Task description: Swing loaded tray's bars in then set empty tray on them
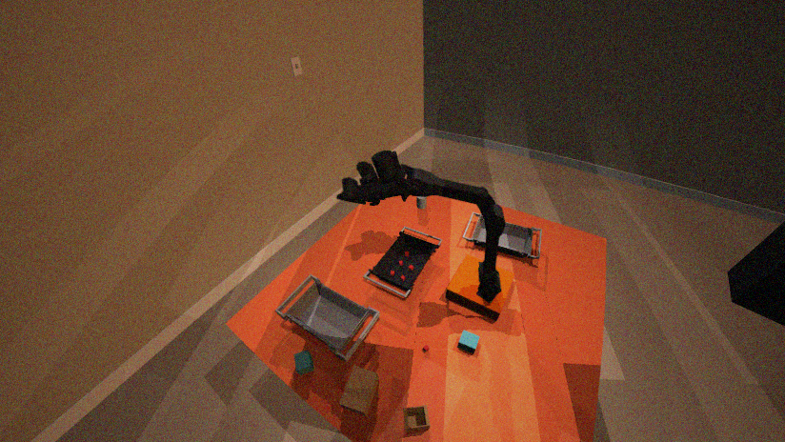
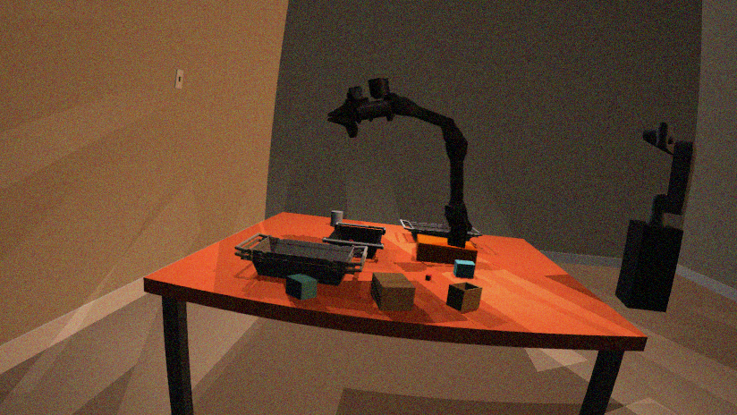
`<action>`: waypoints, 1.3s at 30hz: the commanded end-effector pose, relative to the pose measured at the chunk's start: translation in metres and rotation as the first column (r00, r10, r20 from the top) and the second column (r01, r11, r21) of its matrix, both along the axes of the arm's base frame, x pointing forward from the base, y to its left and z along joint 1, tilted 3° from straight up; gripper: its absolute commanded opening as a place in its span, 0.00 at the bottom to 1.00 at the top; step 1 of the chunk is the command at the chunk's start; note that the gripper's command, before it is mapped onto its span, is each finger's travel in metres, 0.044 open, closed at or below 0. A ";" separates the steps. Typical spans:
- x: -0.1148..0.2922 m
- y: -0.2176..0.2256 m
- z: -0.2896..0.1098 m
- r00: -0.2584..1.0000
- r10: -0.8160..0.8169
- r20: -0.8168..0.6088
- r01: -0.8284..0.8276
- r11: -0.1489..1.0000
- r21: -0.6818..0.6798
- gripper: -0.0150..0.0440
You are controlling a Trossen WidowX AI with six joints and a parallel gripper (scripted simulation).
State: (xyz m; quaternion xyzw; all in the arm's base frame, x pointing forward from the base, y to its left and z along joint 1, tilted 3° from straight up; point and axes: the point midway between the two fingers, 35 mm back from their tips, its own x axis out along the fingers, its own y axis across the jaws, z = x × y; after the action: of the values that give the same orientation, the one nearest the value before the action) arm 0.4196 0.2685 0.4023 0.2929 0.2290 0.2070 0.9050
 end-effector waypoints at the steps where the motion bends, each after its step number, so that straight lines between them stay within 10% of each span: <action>1: 0.033 -0.043 -0.053 0.953 -0.172 -0.250 0.198 0.977 0.084 0.41; 10: 0.063 -0.120 -0.130 0.714 -0.377 -0.590 0.547 0.826 0.133 0.41; 21: 0.057 -0.243 -0.233 0.022 -0.423 -0.906 0.982 0.179 -0.060 0.41; 34: -0.004 -0.354 -0.314 -0.530 -0.002 -0.848 0.684 -0.591 -0.427 0.41; 39: -0.015 -0.366 -0.323 -0.567 0.074 -0.821 0.584 -0.666 -0.464 0.41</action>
State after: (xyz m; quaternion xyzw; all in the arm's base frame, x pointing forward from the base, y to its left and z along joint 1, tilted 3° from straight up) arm 0.4221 -0.0794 0.0929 0.7214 0.1083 -0.6633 0.1671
